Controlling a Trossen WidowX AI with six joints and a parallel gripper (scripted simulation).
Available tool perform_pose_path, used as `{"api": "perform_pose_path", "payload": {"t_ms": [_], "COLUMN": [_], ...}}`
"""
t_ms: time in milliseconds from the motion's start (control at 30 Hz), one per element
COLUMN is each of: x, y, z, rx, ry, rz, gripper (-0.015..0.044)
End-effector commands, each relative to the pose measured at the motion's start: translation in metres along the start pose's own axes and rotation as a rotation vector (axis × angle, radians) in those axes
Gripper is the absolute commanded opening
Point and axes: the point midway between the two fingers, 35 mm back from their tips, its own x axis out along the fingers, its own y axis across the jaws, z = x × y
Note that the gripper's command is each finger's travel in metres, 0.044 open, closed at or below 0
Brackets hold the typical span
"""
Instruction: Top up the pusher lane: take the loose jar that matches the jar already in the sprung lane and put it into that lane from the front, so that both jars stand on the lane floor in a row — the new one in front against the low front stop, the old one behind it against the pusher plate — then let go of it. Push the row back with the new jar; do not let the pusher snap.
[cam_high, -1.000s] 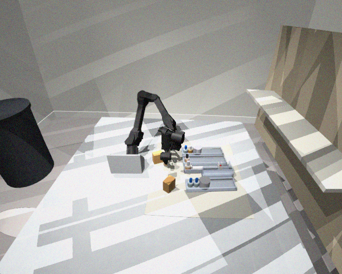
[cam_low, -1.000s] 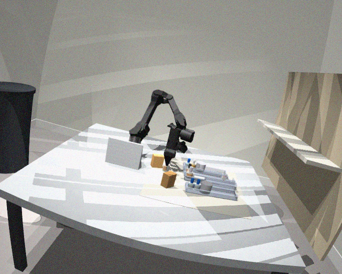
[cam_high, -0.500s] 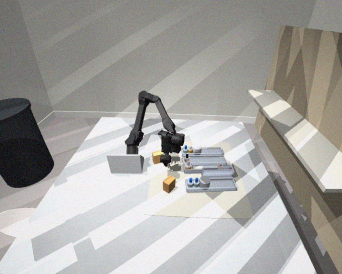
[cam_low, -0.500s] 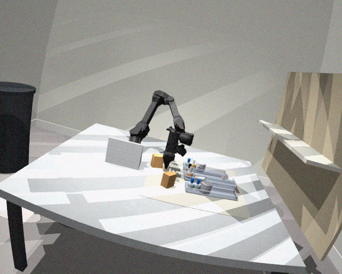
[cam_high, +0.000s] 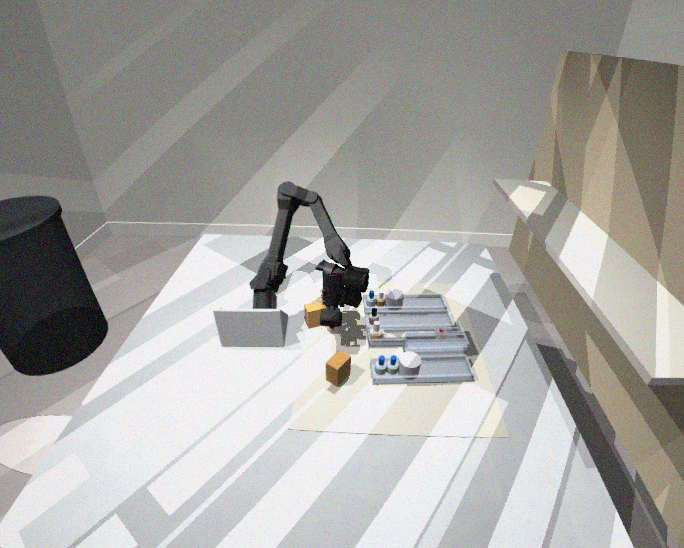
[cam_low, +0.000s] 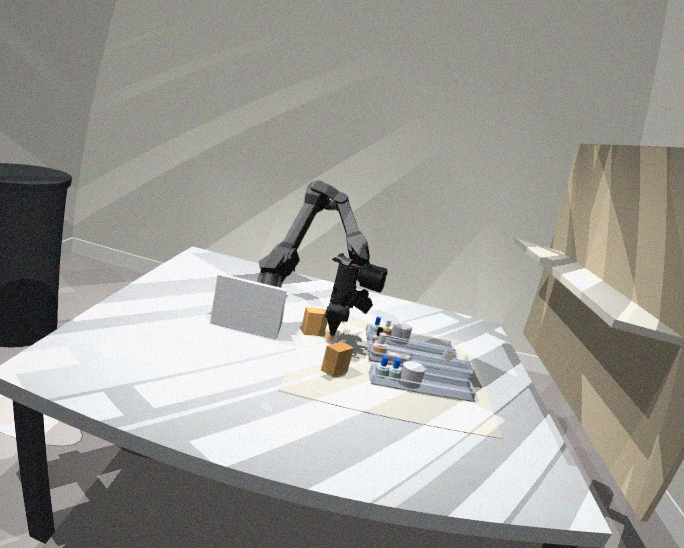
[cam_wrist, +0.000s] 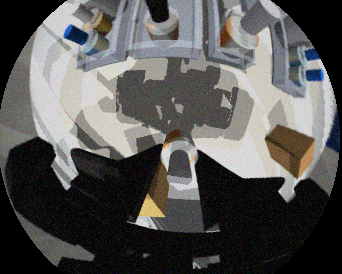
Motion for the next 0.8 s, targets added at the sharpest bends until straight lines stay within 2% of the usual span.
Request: {"api": "perform_pose_path", "payload": {"t_ms": [0,67,600,767], "x": [-0.003,-0.012,-0.103,-0.107], "y": [-0.001,-0.002,-0.008,-0.008], "z": [0.001,0.003,-0.001,-0.002], "rx": [0.006,0.007,0.007,0.007], "ry": [-0.001,-0.002,0.000,0.000], "rz": [0.002,-0.003,-0.003,-0.002], "gripper": [0.0032,0.0000,0.0000,0.0000]}}
